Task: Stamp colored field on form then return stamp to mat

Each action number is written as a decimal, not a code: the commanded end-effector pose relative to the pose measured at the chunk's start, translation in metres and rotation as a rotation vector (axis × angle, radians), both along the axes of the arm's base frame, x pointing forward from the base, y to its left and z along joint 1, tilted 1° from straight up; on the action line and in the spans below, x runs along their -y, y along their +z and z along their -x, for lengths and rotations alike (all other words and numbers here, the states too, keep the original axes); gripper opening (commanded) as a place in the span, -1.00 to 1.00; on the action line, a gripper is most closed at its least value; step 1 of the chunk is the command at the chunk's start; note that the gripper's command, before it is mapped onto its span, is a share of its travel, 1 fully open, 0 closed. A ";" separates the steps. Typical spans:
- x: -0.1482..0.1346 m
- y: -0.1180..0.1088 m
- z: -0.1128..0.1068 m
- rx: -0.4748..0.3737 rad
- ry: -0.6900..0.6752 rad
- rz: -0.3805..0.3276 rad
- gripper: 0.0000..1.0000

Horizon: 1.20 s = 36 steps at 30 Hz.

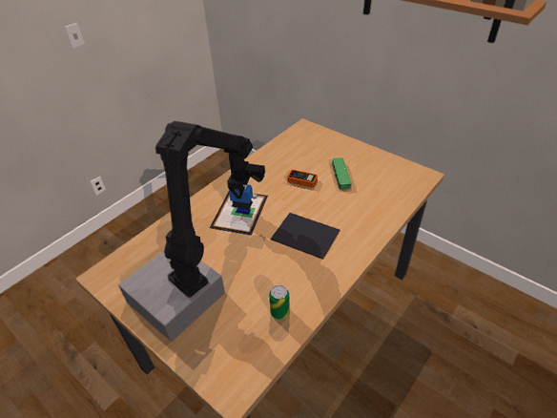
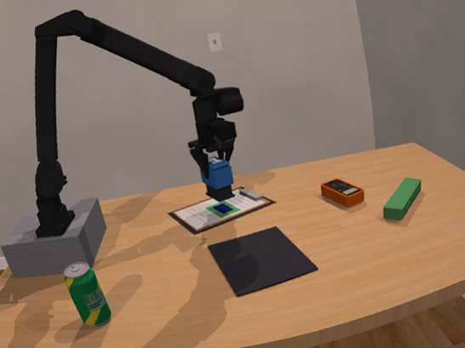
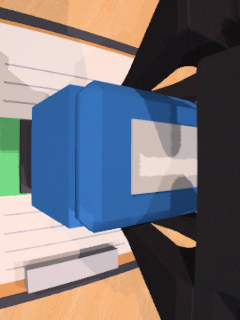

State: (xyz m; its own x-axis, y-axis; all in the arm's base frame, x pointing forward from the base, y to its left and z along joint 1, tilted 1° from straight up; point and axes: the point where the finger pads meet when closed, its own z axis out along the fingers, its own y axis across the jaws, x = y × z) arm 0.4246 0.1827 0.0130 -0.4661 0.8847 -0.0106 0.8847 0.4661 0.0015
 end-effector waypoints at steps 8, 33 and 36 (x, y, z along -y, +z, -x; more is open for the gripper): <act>0.085 0.013 -0.063 0.030 -0.054 -0.010 -0.34; 0.293 0.028 -0.095 0.067 -0.156 0.003 -0.34; 0.300 0.028 -0.093 0.067 -0.171 0.004 -0.34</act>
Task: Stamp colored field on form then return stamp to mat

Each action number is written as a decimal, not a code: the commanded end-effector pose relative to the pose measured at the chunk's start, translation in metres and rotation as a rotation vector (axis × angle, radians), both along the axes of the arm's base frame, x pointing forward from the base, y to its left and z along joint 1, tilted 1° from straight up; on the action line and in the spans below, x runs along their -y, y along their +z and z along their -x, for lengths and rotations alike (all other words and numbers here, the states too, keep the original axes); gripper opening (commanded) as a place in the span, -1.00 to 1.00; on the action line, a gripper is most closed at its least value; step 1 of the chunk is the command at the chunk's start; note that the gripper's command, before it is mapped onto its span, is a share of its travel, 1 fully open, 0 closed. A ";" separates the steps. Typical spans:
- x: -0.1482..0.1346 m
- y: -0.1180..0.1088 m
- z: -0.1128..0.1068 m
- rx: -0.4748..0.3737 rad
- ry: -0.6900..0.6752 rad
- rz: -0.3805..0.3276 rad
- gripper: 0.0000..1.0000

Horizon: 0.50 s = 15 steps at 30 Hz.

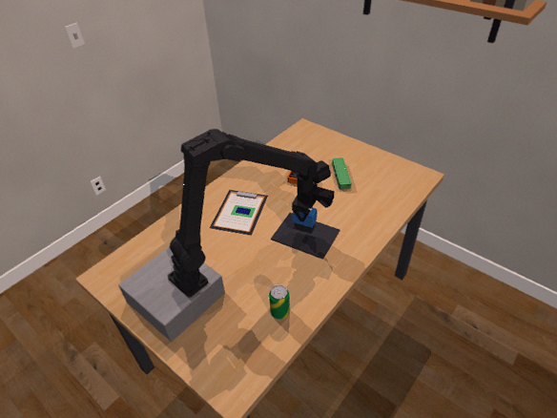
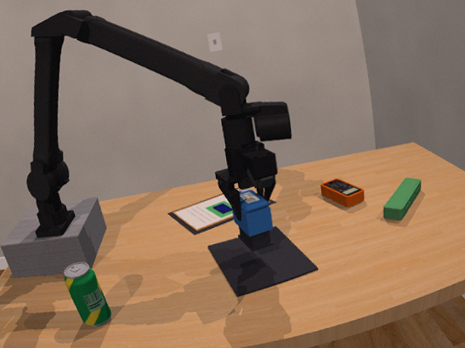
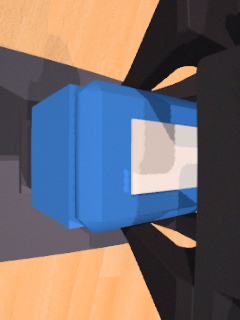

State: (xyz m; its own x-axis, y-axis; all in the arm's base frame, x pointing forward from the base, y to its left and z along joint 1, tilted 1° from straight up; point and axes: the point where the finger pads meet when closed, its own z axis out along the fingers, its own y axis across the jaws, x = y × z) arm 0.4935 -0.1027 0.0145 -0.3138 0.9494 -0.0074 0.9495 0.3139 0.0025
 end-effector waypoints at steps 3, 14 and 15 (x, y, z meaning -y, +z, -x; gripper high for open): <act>0.015 0.027 -0.024 0.066 -0.010 0.013 -0.34; 0.011 0.028 -0.027 0.065 0.001 0.012 -0.34; 0.011 0.028 -0.027 0.065 0.001 0.012 -0.34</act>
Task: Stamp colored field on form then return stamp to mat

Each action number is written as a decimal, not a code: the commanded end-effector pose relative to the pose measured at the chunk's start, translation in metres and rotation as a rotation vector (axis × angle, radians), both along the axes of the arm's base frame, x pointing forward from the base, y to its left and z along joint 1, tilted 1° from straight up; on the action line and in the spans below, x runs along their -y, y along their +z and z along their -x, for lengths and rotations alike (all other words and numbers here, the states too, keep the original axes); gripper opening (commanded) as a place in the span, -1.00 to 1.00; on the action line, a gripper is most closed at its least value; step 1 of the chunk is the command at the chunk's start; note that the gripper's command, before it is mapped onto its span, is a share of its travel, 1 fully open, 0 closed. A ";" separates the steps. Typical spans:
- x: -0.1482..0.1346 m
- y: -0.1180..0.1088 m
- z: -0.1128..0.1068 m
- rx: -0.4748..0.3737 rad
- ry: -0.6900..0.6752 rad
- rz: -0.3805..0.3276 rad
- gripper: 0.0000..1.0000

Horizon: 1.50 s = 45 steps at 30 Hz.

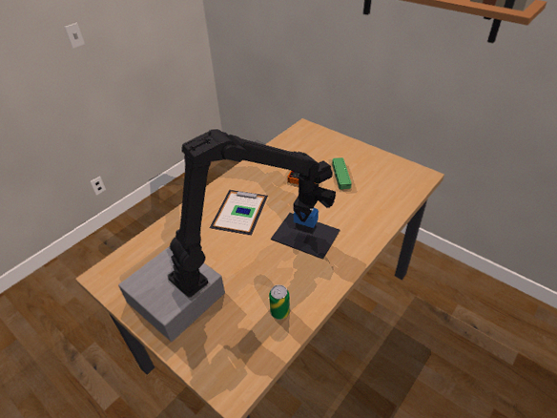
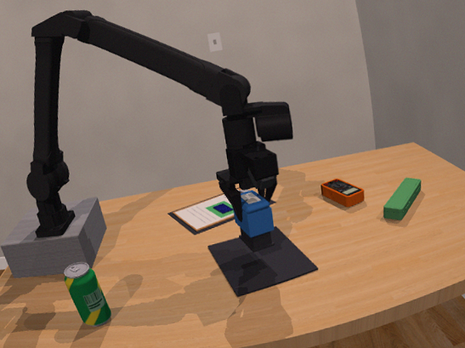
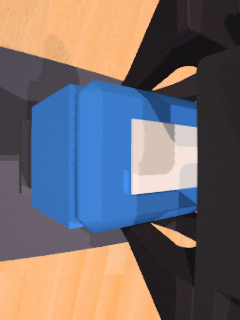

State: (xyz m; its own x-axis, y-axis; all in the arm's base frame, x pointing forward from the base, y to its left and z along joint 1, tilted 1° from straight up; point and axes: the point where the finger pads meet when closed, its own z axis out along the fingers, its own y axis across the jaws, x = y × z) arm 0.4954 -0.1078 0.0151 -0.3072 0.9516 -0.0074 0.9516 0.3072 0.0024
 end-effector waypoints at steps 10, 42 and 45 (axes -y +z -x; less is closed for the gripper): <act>0.006 0.019 -0.027 0.064 0.008 0.012 -0.34; 0.001 -0.029 -0.012 0.034 0.008 0.005 -0.34; 0.001 -0.029 -0.012 0.034 0.008 0.005 -0.34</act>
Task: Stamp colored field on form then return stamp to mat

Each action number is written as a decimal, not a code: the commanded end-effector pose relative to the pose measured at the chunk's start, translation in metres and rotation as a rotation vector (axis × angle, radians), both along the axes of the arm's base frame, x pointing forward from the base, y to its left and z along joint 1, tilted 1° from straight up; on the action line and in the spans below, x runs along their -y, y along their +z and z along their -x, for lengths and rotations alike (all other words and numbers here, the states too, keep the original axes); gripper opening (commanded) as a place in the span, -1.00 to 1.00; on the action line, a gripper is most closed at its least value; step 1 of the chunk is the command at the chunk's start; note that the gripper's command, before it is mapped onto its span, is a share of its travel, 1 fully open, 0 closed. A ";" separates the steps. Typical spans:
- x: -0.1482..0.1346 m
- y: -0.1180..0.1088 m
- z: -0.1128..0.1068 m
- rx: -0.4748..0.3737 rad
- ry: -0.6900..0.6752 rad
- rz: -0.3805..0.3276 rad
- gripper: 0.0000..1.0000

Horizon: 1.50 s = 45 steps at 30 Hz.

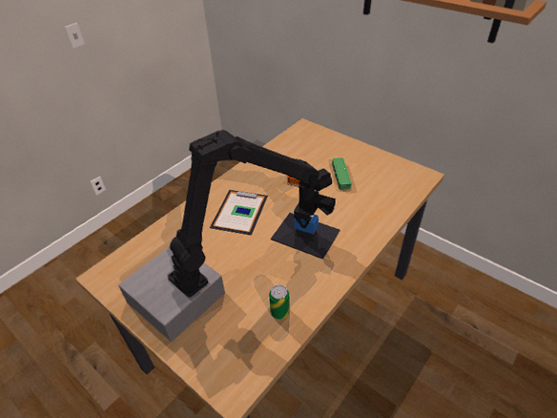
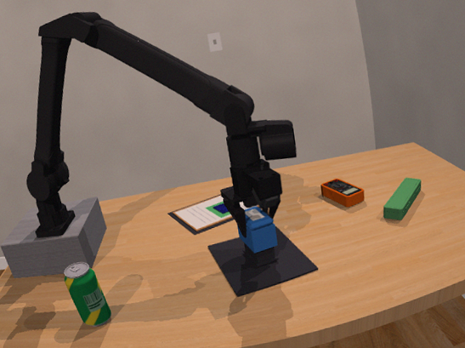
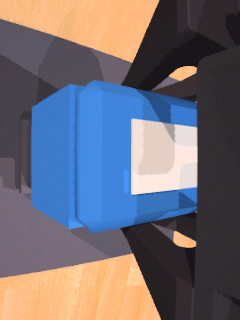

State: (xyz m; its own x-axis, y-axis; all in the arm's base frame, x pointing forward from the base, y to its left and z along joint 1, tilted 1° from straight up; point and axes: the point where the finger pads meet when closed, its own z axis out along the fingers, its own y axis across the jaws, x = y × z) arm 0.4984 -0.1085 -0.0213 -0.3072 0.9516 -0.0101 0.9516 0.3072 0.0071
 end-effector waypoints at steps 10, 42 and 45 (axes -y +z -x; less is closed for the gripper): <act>-0.002 0.004 -0.002 0.024 0.008 0.003 -0.34; -0.001 0.008 -0.006 0.030 0.008 0.004 0.72; -0.001 0.008 -0.006 0.030 0.008 0.004 0.72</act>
